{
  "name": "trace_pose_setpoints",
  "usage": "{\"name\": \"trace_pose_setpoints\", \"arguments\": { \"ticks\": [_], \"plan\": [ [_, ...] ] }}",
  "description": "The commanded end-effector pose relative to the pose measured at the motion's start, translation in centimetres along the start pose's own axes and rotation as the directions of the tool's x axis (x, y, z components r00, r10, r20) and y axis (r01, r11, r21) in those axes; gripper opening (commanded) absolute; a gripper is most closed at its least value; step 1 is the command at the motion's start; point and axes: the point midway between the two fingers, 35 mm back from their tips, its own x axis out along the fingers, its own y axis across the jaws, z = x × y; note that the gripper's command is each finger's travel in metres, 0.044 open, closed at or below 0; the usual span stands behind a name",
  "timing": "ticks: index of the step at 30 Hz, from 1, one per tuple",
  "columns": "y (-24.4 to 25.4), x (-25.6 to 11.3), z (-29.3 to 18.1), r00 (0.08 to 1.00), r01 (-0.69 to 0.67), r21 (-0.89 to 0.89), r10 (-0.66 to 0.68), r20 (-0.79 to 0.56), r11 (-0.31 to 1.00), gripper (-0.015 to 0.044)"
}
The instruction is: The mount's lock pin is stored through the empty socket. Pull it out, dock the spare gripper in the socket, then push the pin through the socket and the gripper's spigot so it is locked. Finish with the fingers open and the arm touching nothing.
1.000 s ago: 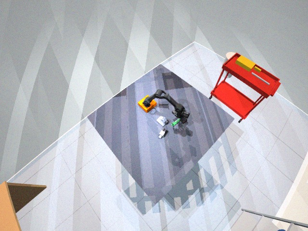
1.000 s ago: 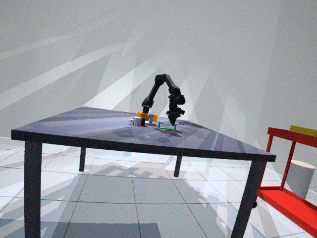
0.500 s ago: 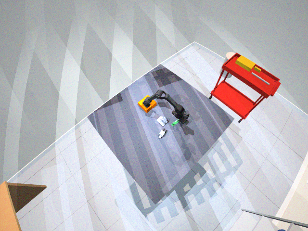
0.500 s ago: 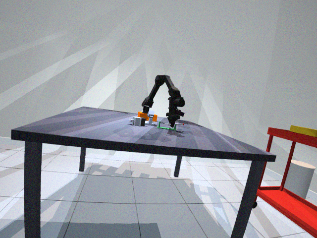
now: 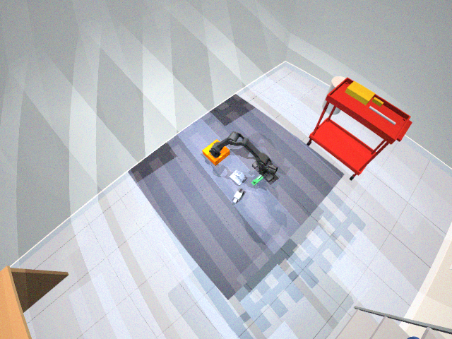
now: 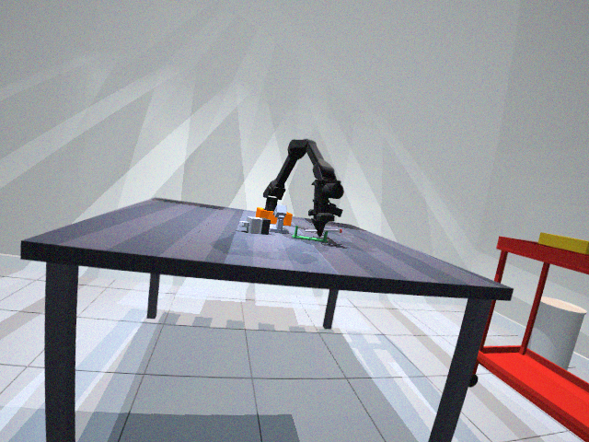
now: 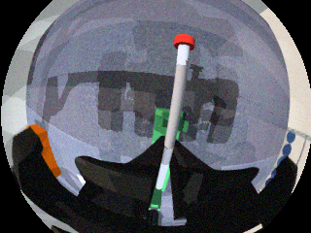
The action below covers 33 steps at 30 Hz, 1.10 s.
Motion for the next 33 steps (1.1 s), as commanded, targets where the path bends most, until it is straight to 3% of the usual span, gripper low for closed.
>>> {"name": "trace_pose_setpoints", "arguments": {
  "ticks": [1, 16, 23, 33],
  "plan": [
    [0.0, -0.4, 0.0, 1.000, 0.000, 0.001, 0.000, -0.002, 1.000, 0.0000],
    [0.2, -3.0, 0.3, 1.000, -0.012, 0.002, 0.012, -0.004, 1.000, 0.0000],
    [0.2, -2.5, 0.2, 1.000, -0.013, 0.002, 0.013, -0.005, 1.000, 0.0000],
    [0.0, -3.7, -2.6, 1.000, -0.013, 0.003, 0.013, -0.008, 1.000, 0.0000]
  ]
}}
